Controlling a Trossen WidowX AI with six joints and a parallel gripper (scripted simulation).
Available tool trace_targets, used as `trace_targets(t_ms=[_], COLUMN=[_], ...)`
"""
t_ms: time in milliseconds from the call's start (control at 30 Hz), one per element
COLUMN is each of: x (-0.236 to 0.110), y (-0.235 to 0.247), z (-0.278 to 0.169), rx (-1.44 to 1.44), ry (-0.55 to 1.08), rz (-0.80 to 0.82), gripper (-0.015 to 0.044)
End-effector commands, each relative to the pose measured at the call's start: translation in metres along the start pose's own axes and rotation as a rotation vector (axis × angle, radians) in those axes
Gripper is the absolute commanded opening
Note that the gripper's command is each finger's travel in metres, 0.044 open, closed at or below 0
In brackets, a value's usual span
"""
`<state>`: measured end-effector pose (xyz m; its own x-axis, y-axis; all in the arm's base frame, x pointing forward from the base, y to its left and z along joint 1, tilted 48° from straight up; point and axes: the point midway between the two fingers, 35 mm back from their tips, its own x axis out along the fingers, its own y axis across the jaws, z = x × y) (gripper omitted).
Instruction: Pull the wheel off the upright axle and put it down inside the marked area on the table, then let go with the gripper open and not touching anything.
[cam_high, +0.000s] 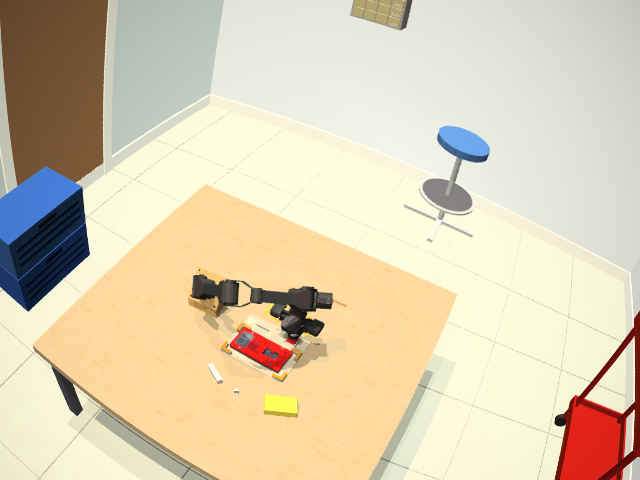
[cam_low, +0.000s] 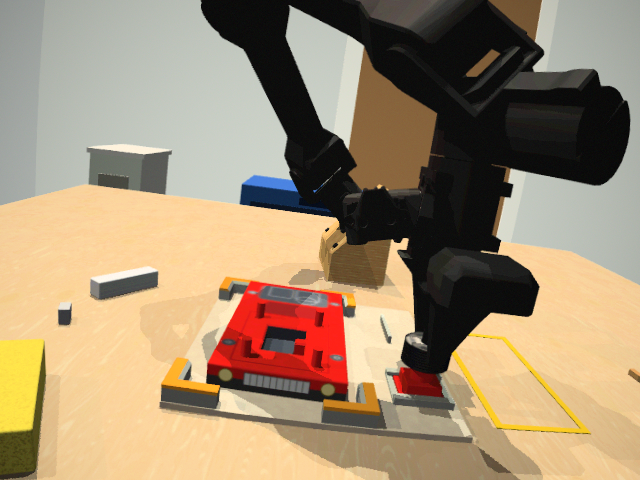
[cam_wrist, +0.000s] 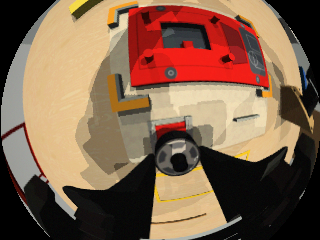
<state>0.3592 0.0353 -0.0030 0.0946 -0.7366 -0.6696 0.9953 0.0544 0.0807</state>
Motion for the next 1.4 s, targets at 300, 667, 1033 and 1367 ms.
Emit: trace_targets(t_ms=[300,667,1033,1367], x=[-0.005,-0.008,-0.012,-0.015], y=[0.0,0.0,0.0,0.0], z=[0.0,0.0,0.0,0.0], rx=[0.004,0.004,0.003,0.003], ry=[0.002,0.002,0.002,0.002], rz=[-0.001,0.0,0.001,0.001], gripper=[0.0,0.0,0.0,0.0])
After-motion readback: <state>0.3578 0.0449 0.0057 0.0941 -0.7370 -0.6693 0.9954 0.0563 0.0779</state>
